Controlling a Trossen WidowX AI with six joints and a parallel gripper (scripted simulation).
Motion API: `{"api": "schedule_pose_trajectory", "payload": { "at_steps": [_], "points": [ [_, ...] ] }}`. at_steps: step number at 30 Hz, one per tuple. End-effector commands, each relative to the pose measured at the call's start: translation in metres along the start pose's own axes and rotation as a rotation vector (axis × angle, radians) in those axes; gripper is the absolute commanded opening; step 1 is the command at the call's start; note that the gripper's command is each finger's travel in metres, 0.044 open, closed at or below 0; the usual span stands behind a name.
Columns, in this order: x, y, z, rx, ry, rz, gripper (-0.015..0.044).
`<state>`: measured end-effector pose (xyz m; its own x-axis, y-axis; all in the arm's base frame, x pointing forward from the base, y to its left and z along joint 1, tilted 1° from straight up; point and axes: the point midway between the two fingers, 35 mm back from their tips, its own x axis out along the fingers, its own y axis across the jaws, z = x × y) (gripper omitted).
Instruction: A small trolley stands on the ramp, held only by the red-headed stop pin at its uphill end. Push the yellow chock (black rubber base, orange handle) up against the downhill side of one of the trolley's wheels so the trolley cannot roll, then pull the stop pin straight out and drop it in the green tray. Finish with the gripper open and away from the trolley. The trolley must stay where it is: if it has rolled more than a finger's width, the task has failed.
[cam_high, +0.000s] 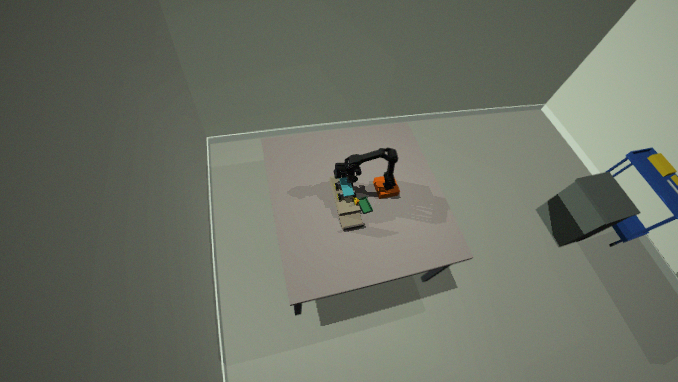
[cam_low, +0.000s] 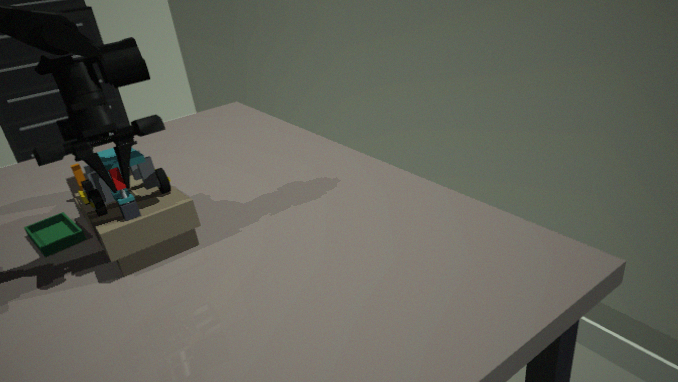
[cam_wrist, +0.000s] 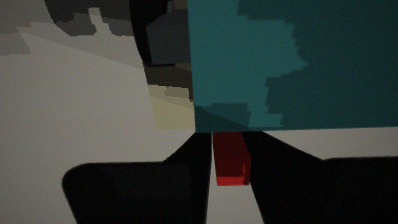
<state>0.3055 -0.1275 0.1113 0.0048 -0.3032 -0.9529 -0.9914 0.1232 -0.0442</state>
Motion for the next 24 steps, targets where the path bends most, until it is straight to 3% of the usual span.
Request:
{"api": "schedule_pose_trajectory", "payload": {
  "at_steps": [1,6,24],
  "points": [
    [-0.001,0.000,0.000,0.001,0.000,-0.001,0.0032],
    [-0.001,0.000,0.000,0.000,0.000,-0.001,0.0000],
    [-0.011,0.001,-0.001,-0.006,0.003,0.002,0.0000]
  ]
}}
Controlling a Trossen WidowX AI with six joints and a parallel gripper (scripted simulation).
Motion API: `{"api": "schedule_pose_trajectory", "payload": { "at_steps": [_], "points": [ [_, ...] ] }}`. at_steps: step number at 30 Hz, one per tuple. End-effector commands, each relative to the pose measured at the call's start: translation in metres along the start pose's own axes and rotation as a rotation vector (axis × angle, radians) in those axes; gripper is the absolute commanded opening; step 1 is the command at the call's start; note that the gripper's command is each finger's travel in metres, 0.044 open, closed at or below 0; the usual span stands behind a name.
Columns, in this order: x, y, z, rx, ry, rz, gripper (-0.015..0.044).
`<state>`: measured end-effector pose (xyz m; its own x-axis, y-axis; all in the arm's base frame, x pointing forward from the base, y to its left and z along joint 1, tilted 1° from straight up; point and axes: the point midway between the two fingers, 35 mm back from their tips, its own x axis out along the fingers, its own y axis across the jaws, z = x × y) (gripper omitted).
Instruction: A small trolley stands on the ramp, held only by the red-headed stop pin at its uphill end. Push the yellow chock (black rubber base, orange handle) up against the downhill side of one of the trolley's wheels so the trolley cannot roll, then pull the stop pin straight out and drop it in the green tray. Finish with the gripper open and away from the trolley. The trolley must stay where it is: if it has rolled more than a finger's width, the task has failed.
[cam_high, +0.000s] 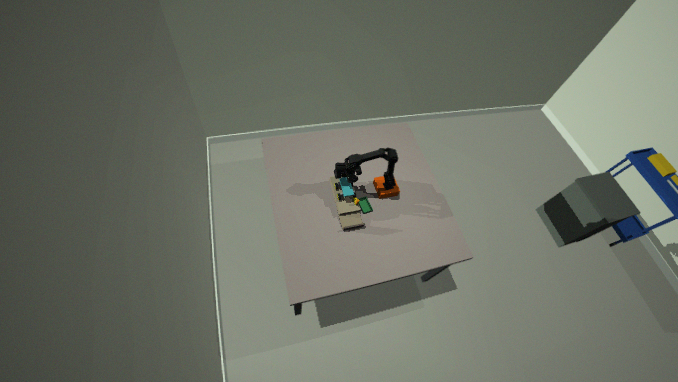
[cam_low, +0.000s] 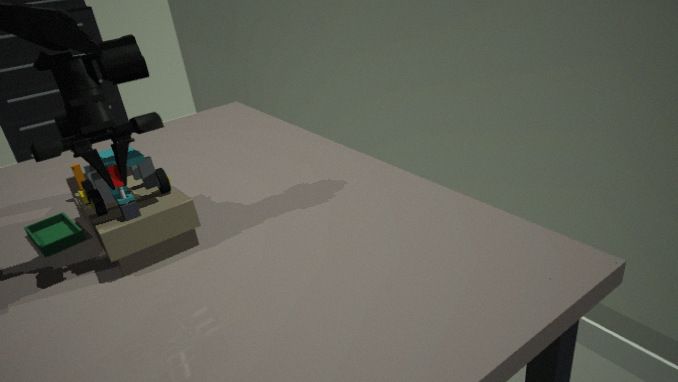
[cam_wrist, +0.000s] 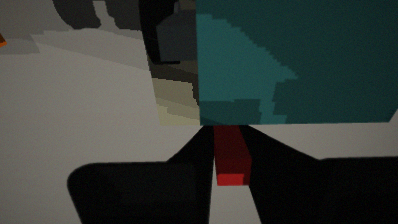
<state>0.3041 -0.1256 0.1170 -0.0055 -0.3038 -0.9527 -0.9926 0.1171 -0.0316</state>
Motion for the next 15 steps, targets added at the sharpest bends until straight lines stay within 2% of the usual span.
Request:
{"api": "schedule_pose_trajectory", "payload": {
  "at_steps": [1,15],
  "points": [
    [-0.0057,0.0001,-0.0012,0.004,0.002,-0.008,0.0000],
    [-0.0117,0.0001,-0.0014,0.004,0.001,-0.008,0.0000]
  ]
}}
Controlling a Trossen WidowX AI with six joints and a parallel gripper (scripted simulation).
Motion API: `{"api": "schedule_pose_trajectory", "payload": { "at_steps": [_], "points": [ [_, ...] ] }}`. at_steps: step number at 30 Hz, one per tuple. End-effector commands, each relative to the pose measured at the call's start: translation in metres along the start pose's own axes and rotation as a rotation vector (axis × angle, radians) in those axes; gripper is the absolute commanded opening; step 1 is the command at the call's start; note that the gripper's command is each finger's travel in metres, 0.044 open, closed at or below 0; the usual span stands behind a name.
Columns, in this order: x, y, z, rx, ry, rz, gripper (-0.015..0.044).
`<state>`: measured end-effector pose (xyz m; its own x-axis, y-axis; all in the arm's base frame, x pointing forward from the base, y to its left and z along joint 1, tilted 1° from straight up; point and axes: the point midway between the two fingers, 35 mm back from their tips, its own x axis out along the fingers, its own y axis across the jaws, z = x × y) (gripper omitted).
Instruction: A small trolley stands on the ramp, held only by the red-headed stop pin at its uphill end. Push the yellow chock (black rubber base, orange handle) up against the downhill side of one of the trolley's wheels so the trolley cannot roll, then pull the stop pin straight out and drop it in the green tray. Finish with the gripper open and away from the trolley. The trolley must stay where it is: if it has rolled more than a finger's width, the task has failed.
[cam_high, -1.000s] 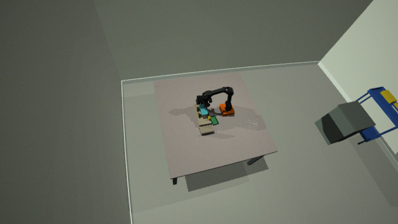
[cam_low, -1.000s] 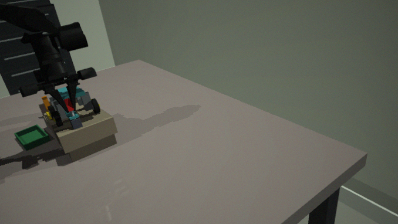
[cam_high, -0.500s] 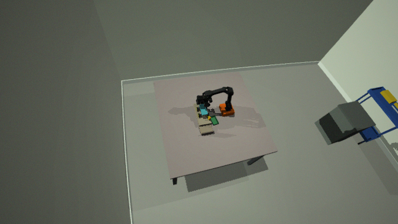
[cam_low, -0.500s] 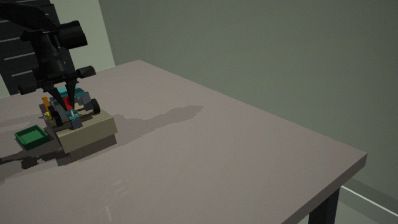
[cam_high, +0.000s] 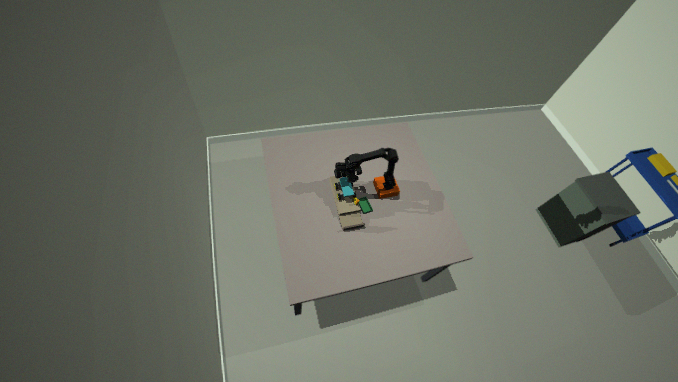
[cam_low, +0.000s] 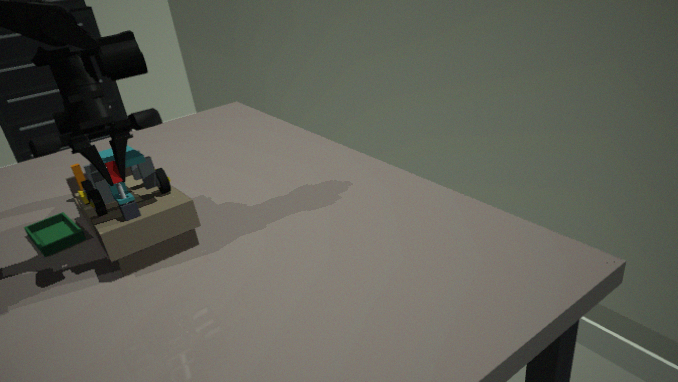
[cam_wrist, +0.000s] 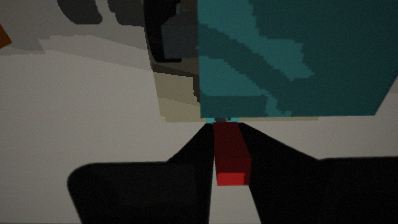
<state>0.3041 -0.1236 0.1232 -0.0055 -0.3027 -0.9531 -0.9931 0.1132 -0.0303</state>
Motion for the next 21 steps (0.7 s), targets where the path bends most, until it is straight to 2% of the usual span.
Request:
{"api": "schedule_pose_trajectory", "payload": {
  "at_steps": [1,21],
  "points": [
    [-0.0056,0.0000,-0.0014,0.008,0.002,-0.008,0.0000],
    [-0.0139,0.0000,-0.0019,0.008,0.002,-0.008,0.0000]
  ]
}}
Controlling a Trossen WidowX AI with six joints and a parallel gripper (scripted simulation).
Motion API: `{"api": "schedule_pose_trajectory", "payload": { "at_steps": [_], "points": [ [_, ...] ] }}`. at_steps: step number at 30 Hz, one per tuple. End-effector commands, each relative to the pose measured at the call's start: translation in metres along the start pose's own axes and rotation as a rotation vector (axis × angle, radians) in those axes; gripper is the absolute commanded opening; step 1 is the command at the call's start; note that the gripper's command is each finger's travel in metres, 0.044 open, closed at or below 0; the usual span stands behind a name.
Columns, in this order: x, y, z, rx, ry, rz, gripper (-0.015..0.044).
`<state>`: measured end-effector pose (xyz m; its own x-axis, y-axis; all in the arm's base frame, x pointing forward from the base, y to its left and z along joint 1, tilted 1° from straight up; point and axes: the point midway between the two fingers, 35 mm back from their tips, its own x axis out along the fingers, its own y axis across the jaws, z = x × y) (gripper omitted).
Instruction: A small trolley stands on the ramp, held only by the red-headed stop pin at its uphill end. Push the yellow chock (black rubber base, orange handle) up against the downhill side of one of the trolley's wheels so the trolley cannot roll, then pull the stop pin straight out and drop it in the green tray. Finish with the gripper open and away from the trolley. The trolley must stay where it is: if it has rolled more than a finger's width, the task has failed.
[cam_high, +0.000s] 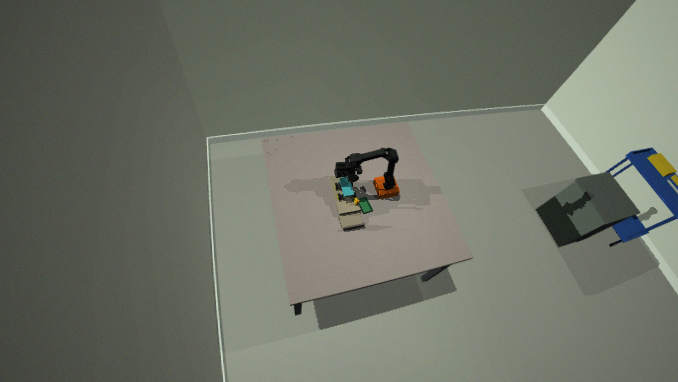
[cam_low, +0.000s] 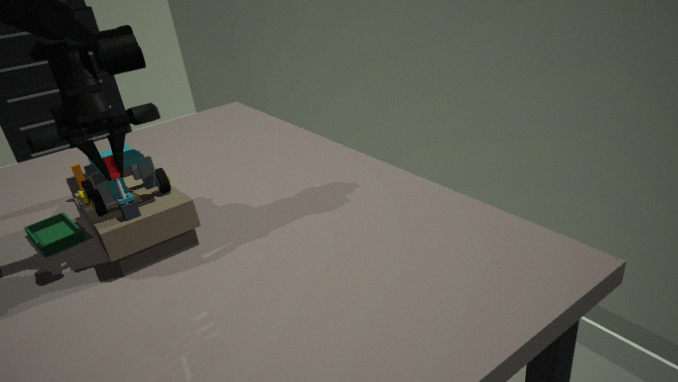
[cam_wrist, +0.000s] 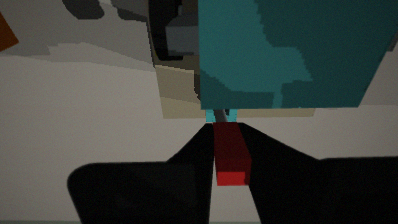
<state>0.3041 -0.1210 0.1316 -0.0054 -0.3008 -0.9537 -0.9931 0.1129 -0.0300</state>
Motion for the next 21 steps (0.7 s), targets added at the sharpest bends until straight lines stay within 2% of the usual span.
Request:
{"api": "schedule_pose_trajectory", "payload": {
  "at_steps": [1,21],
  "points": [
    [-0.0055,0.0000,-0.0018,0.008,0.004,-0.008,0.0000],
    [-0.0135,0.0001,-0.0032,0.008,0.004,-0.008,0.0000]
  ]
}}
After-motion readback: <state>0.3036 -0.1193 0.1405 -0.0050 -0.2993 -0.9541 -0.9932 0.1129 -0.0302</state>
